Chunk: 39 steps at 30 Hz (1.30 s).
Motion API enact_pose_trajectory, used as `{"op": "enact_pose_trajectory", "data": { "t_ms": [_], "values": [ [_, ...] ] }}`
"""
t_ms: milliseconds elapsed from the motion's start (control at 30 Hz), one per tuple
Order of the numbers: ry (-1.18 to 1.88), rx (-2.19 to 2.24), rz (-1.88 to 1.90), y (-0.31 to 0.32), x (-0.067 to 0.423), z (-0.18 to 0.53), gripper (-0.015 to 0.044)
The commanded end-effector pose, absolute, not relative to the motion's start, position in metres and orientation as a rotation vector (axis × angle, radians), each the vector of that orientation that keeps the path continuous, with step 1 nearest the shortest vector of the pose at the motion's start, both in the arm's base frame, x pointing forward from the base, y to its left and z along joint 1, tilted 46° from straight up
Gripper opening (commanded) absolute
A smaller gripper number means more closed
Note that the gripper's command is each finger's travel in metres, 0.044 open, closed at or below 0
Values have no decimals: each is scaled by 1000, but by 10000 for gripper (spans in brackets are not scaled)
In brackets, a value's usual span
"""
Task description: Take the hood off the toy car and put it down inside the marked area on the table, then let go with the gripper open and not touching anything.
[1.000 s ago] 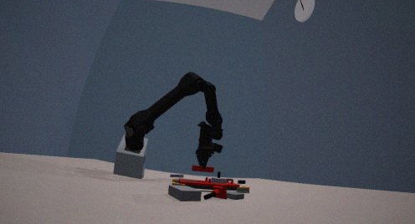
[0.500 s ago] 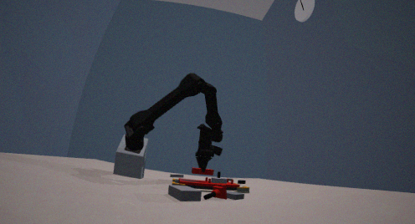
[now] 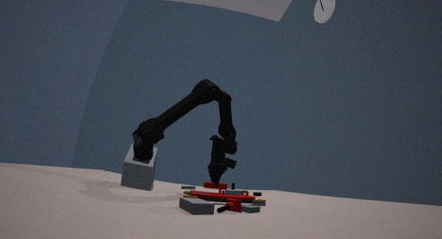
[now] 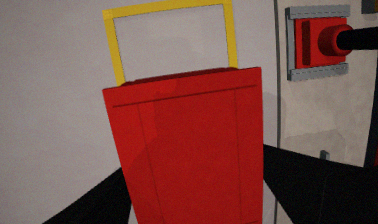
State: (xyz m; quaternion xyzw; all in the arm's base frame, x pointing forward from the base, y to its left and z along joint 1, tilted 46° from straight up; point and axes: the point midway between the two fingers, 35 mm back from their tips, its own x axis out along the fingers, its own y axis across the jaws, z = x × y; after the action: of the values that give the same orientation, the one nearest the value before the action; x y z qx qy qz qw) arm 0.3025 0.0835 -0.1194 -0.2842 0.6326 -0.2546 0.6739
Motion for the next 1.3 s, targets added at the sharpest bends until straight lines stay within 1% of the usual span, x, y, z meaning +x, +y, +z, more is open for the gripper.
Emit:
{"op": "enact_pose_trajectory", "data": {
  "t_ms": [0,1267],
  "values": [
    [1424,-648,-572,80,302,-122,0],
    [1423,-649,-573,67,303,-135,0]
  ]
}}
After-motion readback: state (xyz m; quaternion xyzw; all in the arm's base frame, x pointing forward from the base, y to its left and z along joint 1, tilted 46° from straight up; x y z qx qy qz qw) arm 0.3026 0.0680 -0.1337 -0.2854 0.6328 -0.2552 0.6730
